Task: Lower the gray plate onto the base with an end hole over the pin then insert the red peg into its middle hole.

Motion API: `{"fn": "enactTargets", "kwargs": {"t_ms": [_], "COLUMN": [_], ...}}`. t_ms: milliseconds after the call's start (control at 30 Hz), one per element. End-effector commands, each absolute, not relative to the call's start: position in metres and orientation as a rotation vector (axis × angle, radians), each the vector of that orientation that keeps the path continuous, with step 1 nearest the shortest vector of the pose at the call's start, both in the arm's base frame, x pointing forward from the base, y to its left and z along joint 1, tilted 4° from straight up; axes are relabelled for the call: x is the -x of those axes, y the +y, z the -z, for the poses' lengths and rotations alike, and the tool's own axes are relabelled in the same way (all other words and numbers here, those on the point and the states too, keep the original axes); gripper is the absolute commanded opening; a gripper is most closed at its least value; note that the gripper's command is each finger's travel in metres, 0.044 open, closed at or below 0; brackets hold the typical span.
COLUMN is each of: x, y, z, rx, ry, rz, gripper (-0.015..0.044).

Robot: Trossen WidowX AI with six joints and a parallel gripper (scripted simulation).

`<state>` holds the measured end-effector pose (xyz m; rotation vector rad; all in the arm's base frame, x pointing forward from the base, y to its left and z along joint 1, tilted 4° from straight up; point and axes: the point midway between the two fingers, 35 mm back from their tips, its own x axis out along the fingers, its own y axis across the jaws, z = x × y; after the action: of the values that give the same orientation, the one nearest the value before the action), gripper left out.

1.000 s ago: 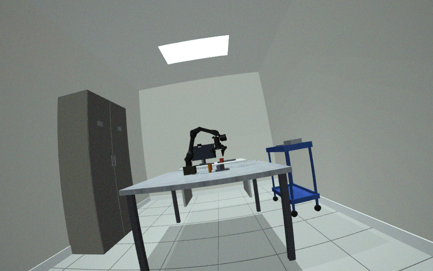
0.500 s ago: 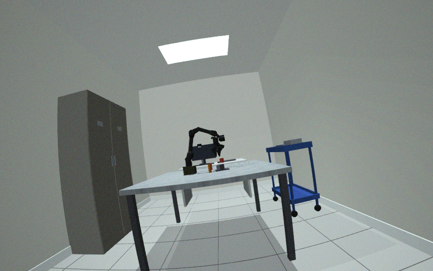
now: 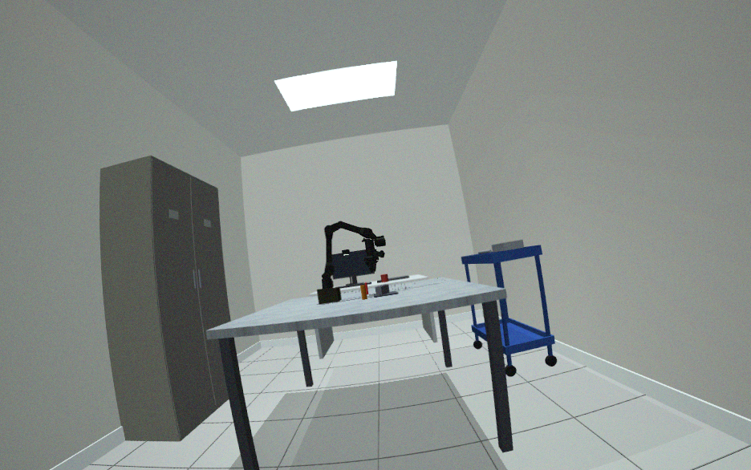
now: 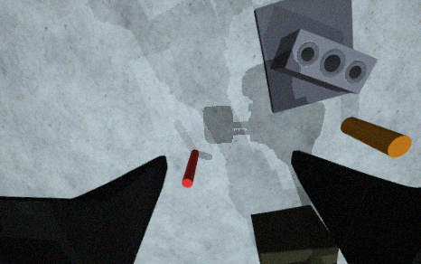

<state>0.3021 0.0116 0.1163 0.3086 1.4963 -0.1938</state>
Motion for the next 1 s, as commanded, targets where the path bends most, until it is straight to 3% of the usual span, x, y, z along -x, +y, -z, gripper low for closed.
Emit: {"fn": "enactTargets", "kwargs": {"t_ms": [0, 267, 967], "x": [-0.263, -0.248, -0.249], "y": [0.067, 0.083, 0.084], "z": [-0.114, -0.113, -0.103], "rx": [-0.804, -1.045, -1.048], "ry": [1.404, 1.320, 1.319], "rz": [0.670, 0.898, 0.901], "gripper": [0.0440, 0.0440, 0.0440]}}
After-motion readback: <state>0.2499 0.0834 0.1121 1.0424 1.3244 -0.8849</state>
